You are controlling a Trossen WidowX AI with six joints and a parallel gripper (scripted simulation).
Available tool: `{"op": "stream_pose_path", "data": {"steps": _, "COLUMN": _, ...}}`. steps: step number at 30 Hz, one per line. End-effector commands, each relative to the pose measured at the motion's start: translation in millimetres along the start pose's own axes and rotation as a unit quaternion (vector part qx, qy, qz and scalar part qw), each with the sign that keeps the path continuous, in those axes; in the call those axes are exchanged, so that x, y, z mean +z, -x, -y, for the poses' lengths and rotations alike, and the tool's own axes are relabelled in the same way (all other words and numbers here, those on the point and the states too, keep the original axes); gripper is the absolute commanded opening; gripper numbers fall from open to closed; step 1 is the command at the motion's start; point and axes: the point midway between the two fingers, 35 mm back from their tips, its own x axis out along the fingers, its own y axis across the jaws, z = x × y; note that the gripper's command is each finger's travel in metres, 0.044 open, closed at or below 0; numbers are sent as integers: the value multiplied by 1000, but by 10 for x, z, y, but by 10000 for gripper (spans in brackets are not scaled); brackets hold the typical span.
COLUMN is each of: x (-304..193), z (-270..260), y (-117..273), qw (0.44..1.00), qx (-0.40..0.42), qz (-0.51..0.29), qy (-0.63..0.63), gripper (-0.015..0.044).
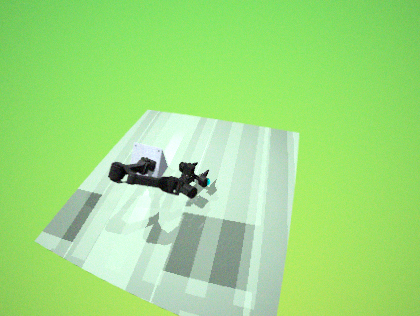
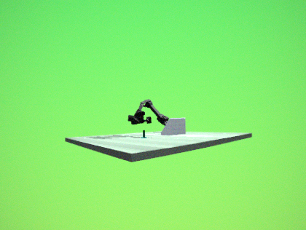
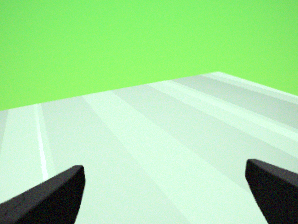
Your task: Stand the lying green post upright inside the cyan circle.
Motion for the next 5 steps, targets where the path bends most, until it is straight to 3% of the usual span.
{"op": "stream_pose_path", "data": {"steps": 1, "x": 12, "z": -28, "y": -186, "qw": 992, "qx": 55, "qz": -99, "qy": -58, "gripper": 400}}
{"op": "stream_pose_path", "data": {"steps": 5, "x": 18, "z": -95, "y": -327, "qw": 955, "qx": 101, "qz": -258, "qy": -107, "gripper": 400}}
